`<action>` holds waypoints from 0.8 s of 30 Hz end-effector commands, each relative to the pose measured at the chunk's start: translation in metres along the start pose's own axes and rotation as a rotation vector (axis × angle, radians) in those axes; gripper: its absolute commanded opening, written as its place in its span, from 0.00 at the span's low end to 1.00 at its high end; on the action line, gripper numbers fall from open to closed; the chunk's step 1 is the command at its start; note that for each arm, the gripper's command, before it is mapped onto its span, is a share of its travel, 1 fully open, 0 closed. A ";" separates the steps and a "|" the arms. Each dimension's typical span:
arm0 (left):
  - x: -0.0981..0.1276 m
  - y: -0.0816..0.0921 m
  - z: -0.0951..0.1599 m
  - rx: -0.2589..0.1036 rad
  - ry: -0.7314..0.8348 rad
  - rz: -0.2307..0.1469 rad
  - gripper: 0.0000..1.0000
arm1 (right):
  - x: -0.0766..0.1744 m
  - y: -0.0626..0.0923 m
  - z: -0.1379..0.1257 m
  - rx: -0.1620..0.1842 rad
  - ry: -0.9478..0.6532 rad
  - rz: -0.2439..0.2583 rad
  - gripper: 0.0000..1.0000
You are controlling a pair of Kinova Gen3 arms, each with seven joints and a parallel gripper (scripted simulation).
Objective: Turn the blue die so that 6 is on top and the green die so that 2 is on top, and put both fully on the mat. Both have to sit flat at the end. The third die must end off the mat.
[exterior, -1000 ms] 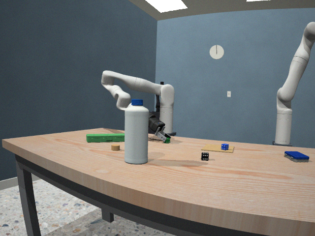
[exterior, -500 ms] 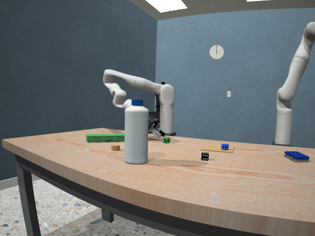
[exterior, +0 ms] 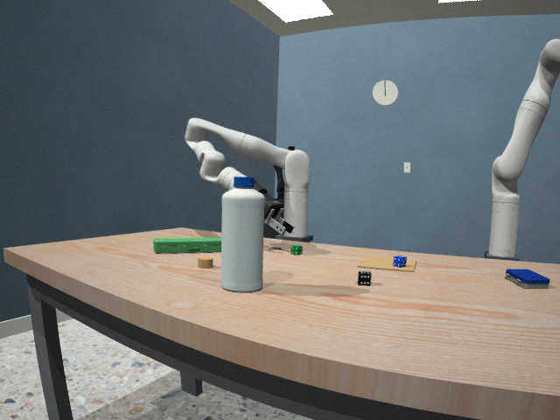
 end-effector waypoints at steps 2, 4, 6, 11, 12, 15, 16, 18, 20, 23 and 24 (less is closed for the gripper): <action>0.001 0.000 -0.002 0.005 -0.002 0.007 1.00 | -0.015 0.011 -0.002 -0.003 -0.005 0.006 0.79; 0.001 0.000 -0.002 0.005 -0.002 0.007 1.00 | -0.020 0.014 -0.003 -0.003 -0.005 0.006 0.79; 0.001 0.000 -0.002 0.005 -0.002 0.007 1.00 | -0.024 0.016 -0.004 -0.003 -0.005 0.006 0.79; 0.001 0.000 -0.002 0.005 -0.002 0.007 1.00 | -0.025 0.017 -0.004 -0.003 -0.005 0.006 0.79; 0.001 0.000 -0.002 0.005 -0.002 0.007 1.00 | -0.026 0.017 -0.004 -0.003 -0.005 0.006 0.79; 0.001 0.000 -0.002 0.005 -0.002 0.007 1.00 | -0.026 0.017 -0.005 -0.003 -0.005 0.007 0.79; 0.001 0.000 -0.002 0.005 -0.002 0.007 1.00 | -0.026 0.017 -0.005 -0.004 -0.005 0.008 0.79; 0.001 0.000 -0.002 0.005 -0.002 0.007 1.00 | -0.026 0.016 -0.005 -0.005 -0.005 0.014 0.79; 0.001 0.000 -0.002 0.005 -0.002 0.007 1.00 | -0.028 0.016 -0.005 -0.007 -0.005 0.024 0.79; 0.001 0.000 -0.002 0.005 -0.002 0.007 1.00 | -0.030 0.016 -0.006 -0.013 -0.004 0.049 0.79; 0.001 0.000 -0.002 0.005 -0.002 0.007 1.00 | -0.032 0.015 -0.006 -0.015 -0.004 0.060 0.79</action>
Point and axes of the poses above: on each arm, the point where the finger pads meet when closed, its own y axis back along the fingers, its own z axis across the jaws, x = y × z, the point moved 7 cm from there along y, back along the fingers, and after that the axes turned 14 degrees about y, right-handed, at the moved point
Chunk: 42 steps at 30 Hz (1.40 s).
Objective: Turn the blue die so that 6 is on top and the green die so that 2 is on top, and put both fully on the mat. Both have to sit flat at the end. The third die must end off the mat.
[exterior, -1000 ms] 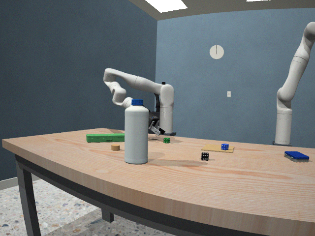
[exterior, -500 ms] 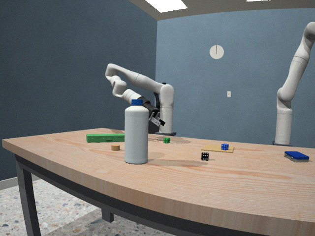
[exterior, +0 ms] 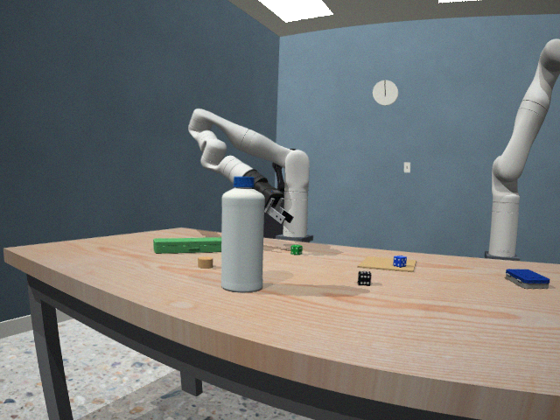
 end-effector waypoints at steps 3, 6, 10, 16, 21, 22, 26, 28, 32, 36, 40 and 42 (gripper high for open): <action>0.001 0.000 -0.002 0.005 -0.002 0.007 1.00 | -0.011 -0.002 -0.002 -0.015 0.003 0.071 0.79; 0.001 0.000 -0.002 0.005 -0.002 0.007 1.00 | -0.018 -0.004 -0.003 -0.027 0.004 0.127 0.79; 0.001 0.000 -0.002 0.005 -0.002 0.007 1.00 | -0.023 -0.005 -0.005 -0.038 0.004 0.172 0.79; 0.001 0.000 -0.002 0.005 -0.002 0.007 1.00 | -0.043 -0.014 -0.009 -0.089 0.000 0.344 0.79; 0.001 0.000 -0.002 0.005 -0.002 0.007 1.00 | -0.060 -0.022 -0.013 -0.125 -0.001 0.485 0.79; 0.001 0.000 -0.002 0.005 -0.002 0.007 1.00 | -0.063 -0.024 -0.014 -0.134 -0.001 0.517 0.79; 0.001 0.000 -0.002 0.005 -0.002 0.007 1.00 | -0.069 -0.028 -0.016 -0.152 -0.002 0.577 0.79; 0.001 0.000 -0.002 0.005 -0.002 0.007 1.00 | -0.076 -0.032 -0.018 -0.162 0.000 0.634 0.79; 0.001 0.000 -0.002 0.005 -0.002 0.007 1.00 | -0.086 -0.039 -0.020 -0.189 -0.001 0.734 0.79; 0.001 0.000 -0.002 0.005 -0.002 0.007 1.00 | -0.095 -0.047 -0.022 -0.213 -0.001 0.822 0.79; 0.001 0.000 -0.002 0.005 -0.002 0.007 1.00 | -0.103 -0.052 -0.024 -0.228 0.000 0.898 0.79; 0.001 0.000 -0.002 0.005 -0.002 0.007 1.00 | -0.103 -0.052 -0.024 -0.228 0.000 0.898 0.79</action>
Point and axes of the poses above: on each arm, the point where the finger pads meet when closed, its own y axis back along the fingers, its own z axis across the jaws, x = y × z, the point moved 7 cm from there along y, back along the fingers, and after that the axes turned 14 degrees about y, right-handed, at the moved point
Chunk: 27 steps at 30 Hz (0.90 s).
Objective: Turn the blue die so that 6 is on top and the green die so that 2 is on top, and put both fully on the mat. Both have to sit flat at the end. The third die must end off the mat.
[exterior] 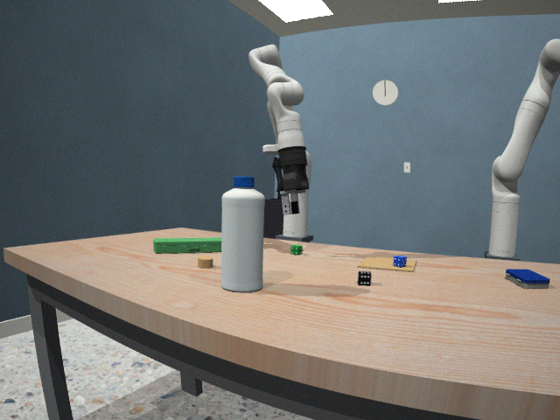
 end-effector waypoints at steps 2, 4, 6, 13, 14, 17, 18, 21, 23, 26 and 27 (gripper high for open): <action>0.001 0.000 -0.002 0.005 -0.002 0.007 1.00 | -0.027 0.001 0.000 -0.028 0.040 0.070 0.79; 0.001 0.000 -0.002 0.005 -0.002 0.007 1.00 | -0.031 0.001 -0.001 -0.035 0.040 0.098 0.79; 0.001 0.000 -0.002 0.005 -0.002 0.007 1.00 | -0.034 0.002 -0.002 -0.039 0.040 0.121 0.79; 0.001 0.000 -0.002 0.005 -0.002 0.007 1.00 | -0.038 0.003 -0.003 -0.045 0.039 0.160 0.79; 0.001 0.000 -0.002 0.005 -0.002 0.007 1.00 | -0.039 0.003 -0.003 -0.045 0.039 0.162 0.79; 0.001 0.000 -0.002 0.005 -0.002 0.007 1.00 | -0.039 0.003 -0.003 -0.045 0.039 0.162 0.79; 0.001 0.000 -0.002 0.005 -0.002 0.007 1.00 | -0.039 0.003 -0.003 -0.045 0.039 0.163 0.79; 0.001 0.000 -0.002 0.005 -0.002 0.007 1.00 | -0.039 0.003 -0.003 -0.045 0.039 0.163 1.00; 0.001 0.000 -0.002 0.005 -0.002 0.007 1.00 | -0.039 0.003 -0.003 -0.045 0.039 0.163 1.00; 0.001 0.000 -0.002 0.005 -0.002 0.007 1.00 | -0.039 0.003 -0.003 -0.045 0.039 0.163 1.00; 0.001 0.000 -0.002 0.005 -0.002 0.007 1.00 | -0.039 0.003 -0.003 -0.045 0.039 0.163 1.00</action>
Point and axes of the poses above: on each arm, the point where the finger pads meet when closed, its own y axis back along the fingers, its own z axis across the jaws, x = y × z, the point moved 7 cm from there along y, back along the fingers, and after that the axes turned 14 degrees about y, right-handed, at the moved point
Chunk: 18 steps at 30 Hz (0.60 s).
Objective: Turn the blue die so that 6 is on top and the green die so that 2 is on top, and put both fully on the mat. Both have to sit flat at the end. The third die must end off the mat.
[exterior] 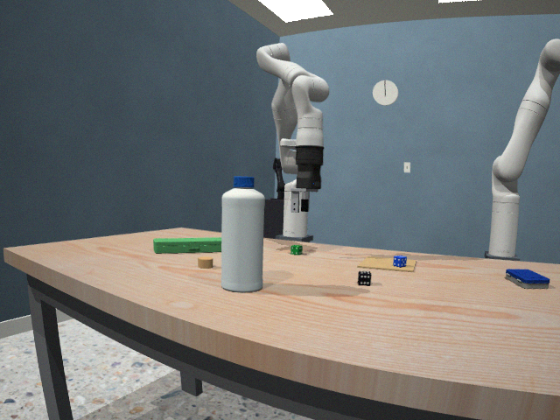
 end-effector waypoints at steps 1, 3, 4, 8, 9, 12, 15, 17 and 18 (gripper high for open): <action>0.001 0.000 -0.002 0.005 -0.002 0.007 1.00 | 0.000 0.000 -0.001 -0.001 -0.003 0.005 1.00; 0.001 0.000 -0.002 0.005 -0.002 0.007 1.00 | 0.000 0.000 -0.001 -0.001 -0.003 0.005 1.00; 0.001 0.000 -0.002 0.005 -0.002 0.007 1.00 | 0.000 0.000 -0.001 -0.001 -0.002 0.005 1.00; 0.001 0.000 -0.002 0.005 -0.002 0.007 1.00 | 0.000 0.000 -0.001 -0.001 0.004 0.005 1.00; 0.001 0.000 -0.002 0.005 -0.002 0.007 1.00 | 0.000 0.000 -0.001 -0.002 0.009 0.005 1.00; 0.001 0.000 -0.002 0.005 -0.002 0.007 1.00 | 0.001 -0.001 0.000 -0.003 0.033 0.006 1.00; 0.001 0.000 -0.002 0.005 -0.002 0.007 1.00 | 0.002 -0.003 0.000 -0.005 0.076 0.008 1.00; 0.001 0.000 -0.002 0.005 -0.002 0.007 1.00 | 0.003 -0.004 0.000 -0.006 0.116 0.009 1.00; 0.001 0.000 -0.002 0.005 -0.002 0.007 1.00 | 0.004 -0.005 0.000 -0.007 0.140 0.010 1.00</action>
Point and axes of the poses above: on each arm, the point where the finger pads meet when closed, its own y axis back along the fingers, its own z axis across the jaws, x = y × z, the point moved 7 cm from there along y, back along the fingers, and after that the axes turned 14 degrees about y, right-handed, at the moved point
